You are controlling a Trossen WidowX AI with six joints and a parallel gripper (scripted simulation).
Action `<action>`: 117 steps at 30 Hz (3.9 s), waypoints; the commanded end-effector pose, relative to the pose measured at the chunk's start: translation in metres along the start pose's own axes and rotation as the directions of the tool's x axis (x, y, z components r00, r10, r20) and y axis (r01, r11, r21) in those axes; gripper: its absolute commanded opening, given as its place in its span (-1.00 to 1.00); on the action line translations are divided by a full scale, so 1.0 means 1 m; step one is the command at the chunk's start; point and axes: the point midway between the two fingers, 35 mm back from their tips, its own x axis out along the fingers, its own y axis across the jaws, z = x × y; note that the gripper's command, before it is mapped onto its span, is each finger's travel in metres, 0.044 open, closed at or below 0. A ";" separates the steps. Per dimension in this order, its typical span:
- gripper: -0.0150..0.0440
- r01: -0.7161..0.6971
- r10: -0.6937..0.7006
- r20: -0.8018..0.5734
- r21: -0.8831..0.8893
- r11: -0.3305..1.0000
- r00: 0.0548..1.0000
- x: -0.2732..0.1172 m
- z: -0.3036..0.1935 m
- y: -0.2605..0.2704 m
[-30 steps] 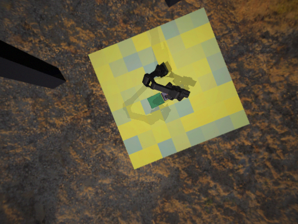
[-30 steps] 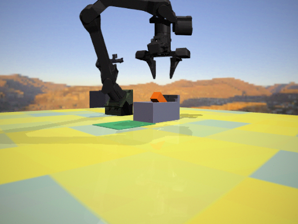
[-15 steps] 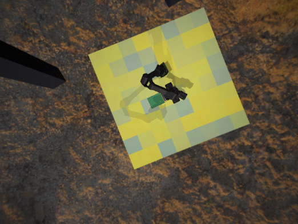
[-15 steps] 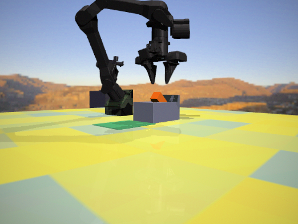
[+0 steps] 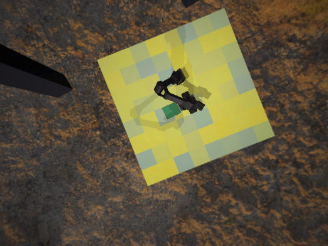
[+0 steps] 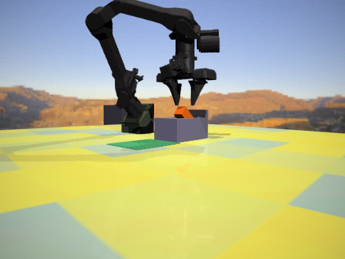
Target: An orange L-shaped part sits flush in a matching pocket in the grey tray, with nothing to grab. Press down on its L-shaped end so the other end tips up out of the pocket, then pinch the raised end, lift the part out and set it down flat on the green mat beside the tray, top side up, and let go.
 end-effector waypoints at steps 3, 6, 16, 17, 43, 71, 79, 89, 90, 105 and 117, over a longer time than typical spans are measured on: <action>0.46 -0.002 0.002 0.004 -0.003 1.000 1.000 0.010 0.000 0.000; 0.46 -0.003 0.003 0.004 -0.003 1.000 1.000 0.015 0.001 0.000; 0.46 -0.003 0.003 0.006 -0.003 1.000 1.000 0.031 0.001 0.000; 0.46 -0.003 0.003 0.006 -0.003 1.000 1.000 0.033 0.001 -0.001; -0.49 0.000 0.000 0.002 0.000 1.000 1.000 0.031 0.001 -0.001; -0.49 -0.002 0.002 0.004 -0.003 1.000 1.000 -0.009 0.001 -0.001; -0.49 -0.002 0.002 0.004 -0.003 1.000 1.000 -0.022 0.001 -0.001; -0.49 -0.001 0.001 0.004 -0.004 1.000 1.000 -0.038 0.000 -0.001; -0.49 -0.001 0.001 0.004 -0.004 1.000 1.000 -0.040 0.000 -0.001; -0.49 -0.001 0.001 0.004 -0.004 1.000 1.000 -0.054 0.000 -0.001; -0.49 -0.001 0.001 0.005 -0.004 1.000 1.000 -0.052 0.049 -0.004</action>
